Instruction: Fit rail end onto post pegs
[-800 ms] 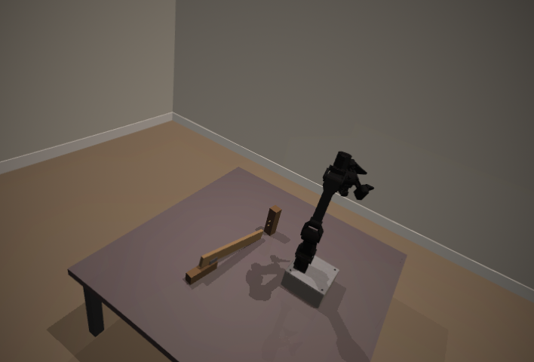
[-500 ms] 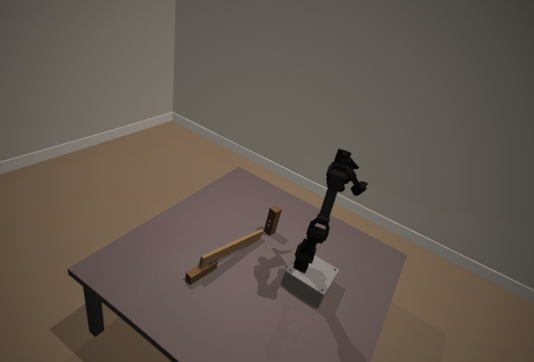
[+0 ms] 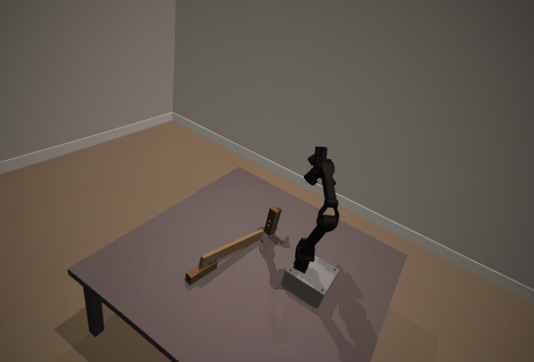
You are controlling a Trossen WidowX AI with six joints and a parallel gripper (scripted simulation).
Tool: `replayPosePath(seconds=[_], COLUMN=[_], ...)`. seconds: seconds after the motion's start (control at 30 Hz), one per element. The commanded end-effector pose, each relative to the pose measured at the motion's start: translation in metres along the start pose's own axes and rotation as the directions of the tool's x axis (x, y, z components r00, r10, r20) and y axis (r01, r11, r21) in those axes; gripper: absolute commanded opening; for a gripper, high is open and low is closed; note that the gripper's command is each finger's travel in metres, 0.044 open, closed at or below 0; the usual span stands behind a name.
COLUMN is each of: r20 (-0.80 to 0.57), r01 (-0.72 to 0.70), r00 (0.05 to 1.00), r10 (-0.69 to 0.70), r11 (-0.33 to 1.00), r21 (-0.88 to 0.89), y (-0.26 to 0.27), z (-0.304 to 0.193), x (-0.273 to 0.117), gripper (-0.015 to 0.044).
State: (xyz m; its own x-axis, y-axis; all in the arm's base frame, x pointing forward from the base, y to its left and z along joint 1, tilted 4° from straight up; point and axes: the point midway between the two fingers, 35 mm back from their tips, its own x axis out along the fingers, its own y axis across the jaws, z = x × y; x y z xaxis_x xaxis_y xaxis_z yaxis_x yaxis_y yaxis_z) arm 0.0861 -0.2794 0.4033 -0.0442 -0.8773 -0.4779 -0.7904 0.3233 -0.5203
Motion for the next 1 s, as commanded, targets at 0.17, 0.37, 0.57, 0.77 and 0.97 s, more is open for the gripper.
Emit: replayPosePath(seconds=[0.17, 0.37, 0.57, 0.77, 0.97], r20=[0.333, 0.53, 0.662, 0.711, 0.696], r01=[0.027, -0.012, -0.08, -0.166, -0.218], r00=[0.943, 0.846, 0.725, 0.599, 0.535], r10=[-0.014, 0.059, 0.19, 0.369, 0.479], r11=[0.999, 0.996, 0.978, 0.925, 0.874], r21=[-0.034, -0.091, -0.193, -0.341, -0.434], y=[-0.039, -0.042, -0.02, 0.028, 0.067], z=[0.135, 0.242, 0.346, 0.438, 0.481], x=[0.038, 0.038, 0.02, -0.009, -0.031], gripper=[0.044, 0.044, 0.044, 0.044, 0.044])
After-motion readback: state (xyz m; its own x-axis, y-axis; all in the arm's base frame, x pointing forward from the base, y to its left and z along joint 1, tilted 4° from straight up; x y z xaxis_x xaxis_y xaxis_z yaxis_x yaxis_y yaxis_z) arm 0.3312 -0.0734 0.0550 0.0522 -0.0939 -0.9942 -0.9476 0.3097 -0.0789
